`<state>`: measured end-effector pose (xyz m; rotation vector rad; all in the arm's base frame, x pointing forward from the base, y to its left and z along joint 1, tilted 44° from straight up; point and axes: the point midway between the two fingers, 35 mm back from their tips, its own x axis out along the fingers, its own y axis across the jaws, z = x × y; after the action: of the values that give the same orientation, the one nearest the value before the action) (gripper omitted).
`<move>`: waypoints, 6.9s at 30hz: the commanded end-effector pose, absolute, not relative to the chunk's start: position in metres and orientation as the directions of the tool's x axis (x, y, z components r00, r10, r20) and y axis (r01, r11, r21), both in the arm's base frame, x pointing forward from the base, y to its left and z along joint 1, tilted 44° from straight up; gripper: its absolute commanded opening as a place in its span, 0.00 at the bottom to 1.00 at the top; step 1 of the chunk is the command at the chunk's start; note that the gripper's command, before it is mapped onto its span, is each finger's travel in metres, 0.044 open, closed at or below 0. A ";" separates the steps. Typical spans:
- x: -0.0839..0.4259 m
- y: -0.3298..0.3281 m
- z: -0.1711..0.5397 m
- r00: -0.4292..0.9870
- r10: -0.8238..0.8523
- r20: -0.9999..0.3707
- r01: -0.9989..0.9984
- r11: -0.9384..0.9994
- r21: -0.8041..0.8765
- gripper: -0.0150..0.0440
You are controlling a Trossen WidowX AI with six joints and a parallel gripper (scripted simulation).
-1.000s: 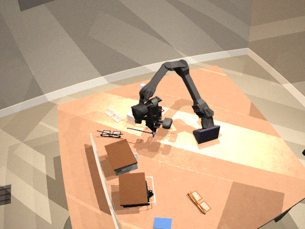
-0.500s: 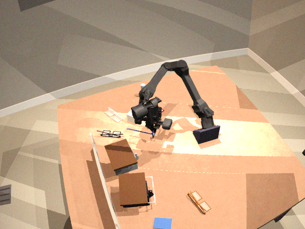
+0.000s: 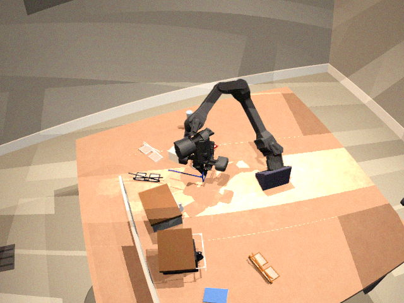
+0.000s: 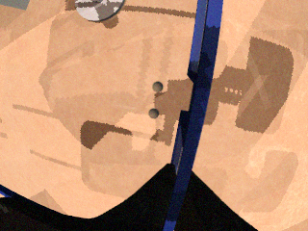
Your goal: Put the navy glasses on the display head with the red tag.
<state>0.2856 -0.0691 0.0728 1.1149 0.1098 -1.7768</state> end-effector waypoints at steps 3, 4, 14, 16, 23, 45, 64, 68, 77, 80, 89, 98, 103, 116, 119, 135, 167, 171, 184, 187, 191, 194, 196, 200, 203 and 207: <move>0.284 -0.070 0.075 -0.078 -0.685 -0.724 0.771 -0.502 0.392 0.25; 0.283 -0.071 0.076 -0.078 -0.685 -0.724 0.771 -0.502 0.392 0.25; 0.284 -0.057 0.094 -0.078 -0.684 -0.726 0.772 -0.502 0.390 0.25; 0.285 -0.049 0.102 -0.078 -0.683 -0.726 0.772 -0.502 0.390 0.25; 0.284 -0.033 0.123 -0.079 -0.684 -0.725 0.772 -0.502 0.390 0.25; 0.295 0.066 0.072 0.101 -0.743 -0.662 0.864 -0.265 0.429 0.25; 0.265 0.158 0.018 0.319 -0.741 -0.591 0.878 -0.003 0.478 0.25; 0.254 0.175 0.006 0.368 -0.731 -0.575 0.871 0.053 0.489 0.25; 0.225 0.209 -0.019 0.476 -0.694 -0.540 0.839 0.175 0.515 0.25; 0.226 0.205 -0.017 0.460 -0.700 -0.546 0.848 0.163 0.505 0.26; 0.226 0.205 -0.017 0.460 -0.700 -0.546 0.848 0.163 0.505 0.25; 0.226 0.205 -0.017 0.460 -0.700 -0.546 0.848 0.163 0.505 0.25; 0.226 0.205 -0.017 0.460 -0.700 -0.546 0.848 0.163 0.505 0.25; 0.239 0.178 -0.008 0.343 -0.733 -0.587 0.916 0.122 0.382 0.25; 0.244 0.165 -0.003 0.286 -0.742 -0.607 0.941 0.099 0.322 0.25; 0.257 0.095 0.020 -0.005 -0.710 -0.704 1.000 -0.011 0.003 0.25; 0.254 0.054 -0.002 -0.073 -0.682 -0.728 0.997 -0.027 -0.074 0.25; 0.254 0.050 -0.005 -0.073 -0.682 -0.728 0.997 -0.028 -0.075 0.25; 0.253 0.040 -0.014 -0.073 -0.682 -0.728 0.997 -0.028 -0.074 0.25; 0.254 0.040 -0.015 -0.073 -0.682 -0.728 0.997 -0.028 -0.074 0.25; 0.259 0.039 -0.015 -0.073 -0.682 -0.728 0.997 -0.028 -0.074 0.25; 0.263 0.039 -0.016 -0.073 -0.682 -0.728 0.997 -0.028 -0.074 0.25; 0.265 0.039 -0.016 -0.073 -0.682 -0.728 0.997 -0.028 -0.074 0.25; 0.271 0.038 -0.016 -0.072 -0.682 -0.728 0.997 -0.028 -0.073 0.25; 0.275 0.038 -0.017 -0.072 -0.682 -0.728 0.997 -0.028 -0.073 0.25; 0.281 0.038 -0.017 -0.072 -0.682 -0.728 0.997 -0.028 -0.073 0.25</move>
<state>0.2756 0.0383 -0.0167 0.6050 0.6915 -1.5315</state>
